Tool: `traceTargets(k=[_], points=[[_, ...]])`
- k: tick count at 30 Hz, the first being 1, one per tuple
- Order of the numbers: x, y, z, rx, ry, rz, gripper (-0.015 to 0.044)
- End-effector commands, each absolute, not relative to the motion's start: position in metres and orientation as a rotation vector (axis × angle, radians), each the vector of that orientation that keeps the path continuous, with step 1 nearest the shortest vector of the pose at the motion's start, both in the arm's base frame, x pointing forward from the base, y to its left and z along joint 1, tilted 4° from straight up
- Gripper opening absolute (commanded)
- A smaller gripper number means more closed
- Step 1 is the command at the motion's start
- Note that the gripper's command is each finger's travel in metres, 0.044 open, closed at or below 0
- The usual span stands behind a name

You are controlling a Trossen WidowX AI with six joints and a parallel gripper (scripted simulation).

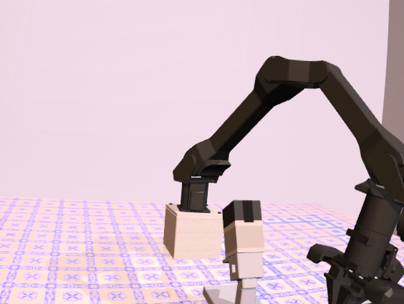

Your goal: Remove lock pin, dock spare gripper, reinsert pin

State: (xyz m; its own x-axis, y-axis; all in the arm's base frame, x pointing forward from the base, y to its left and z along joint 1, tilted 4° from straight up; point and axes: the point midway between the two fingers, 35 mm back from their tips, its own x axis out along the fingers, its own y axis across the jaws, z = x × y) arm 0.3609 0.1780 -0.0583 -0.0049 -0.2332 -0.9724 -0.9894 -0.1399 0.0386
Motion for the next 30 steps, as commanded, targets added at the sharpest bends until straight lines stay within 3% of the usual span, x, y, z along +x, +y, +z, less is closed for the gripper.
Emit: traceTargets(k=[1,13,30], points=[[0.364,0.179,-0.043,-1.48,1.318,1.203,0.0],[0.365,0.177,0.008,-1.481,1.318,1.203,0.0],[0.359,0.176,0.003,-1.461,1.34,1.195,0.0]])
